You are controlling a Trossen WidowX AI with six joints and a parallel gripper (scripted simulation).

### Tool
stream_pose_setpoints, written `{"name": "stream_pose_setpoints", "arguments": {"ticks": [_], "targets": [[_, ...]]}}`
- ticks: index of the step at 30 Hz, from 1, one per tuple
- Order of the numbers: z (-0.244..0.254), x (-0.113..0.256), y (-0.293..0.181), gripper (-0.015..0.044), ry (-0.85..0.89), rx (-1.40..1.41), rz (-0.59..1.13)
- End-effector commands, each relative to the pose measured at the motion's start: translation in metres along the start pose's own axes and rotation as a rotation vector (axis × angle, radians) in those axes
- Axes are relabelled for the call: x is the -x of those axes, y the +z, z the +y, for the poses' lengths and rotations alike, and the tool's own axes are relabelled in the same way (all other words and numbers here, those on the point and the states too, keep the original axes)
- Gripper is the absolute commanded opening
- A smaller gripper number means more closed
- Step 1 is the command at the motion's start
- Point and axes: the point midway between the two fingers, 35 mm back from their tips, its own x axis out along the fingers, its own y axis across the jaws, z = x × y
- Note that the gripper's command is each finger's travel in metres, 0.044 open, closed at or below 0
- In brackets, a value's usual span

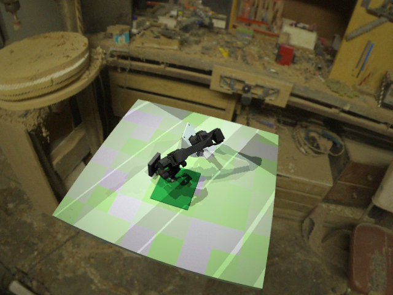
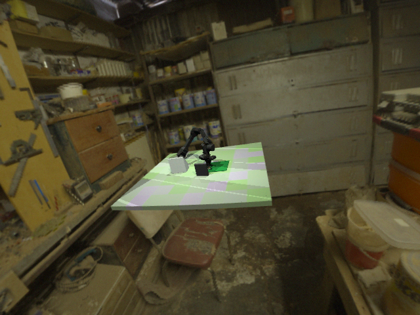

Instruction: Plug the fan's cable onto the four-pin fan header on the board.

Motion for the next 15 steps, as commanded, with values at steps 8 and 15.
{"name": "stream_pose_setpoints", "arguments": {"ticks": [8,15], "targets": [[-0.0004,-0.003,-0.0001,0.0,0.0,-0.006,0.004],[-0.0006,-0.0039,0.0,0.0,0.0,-0.006,0.004]]}}
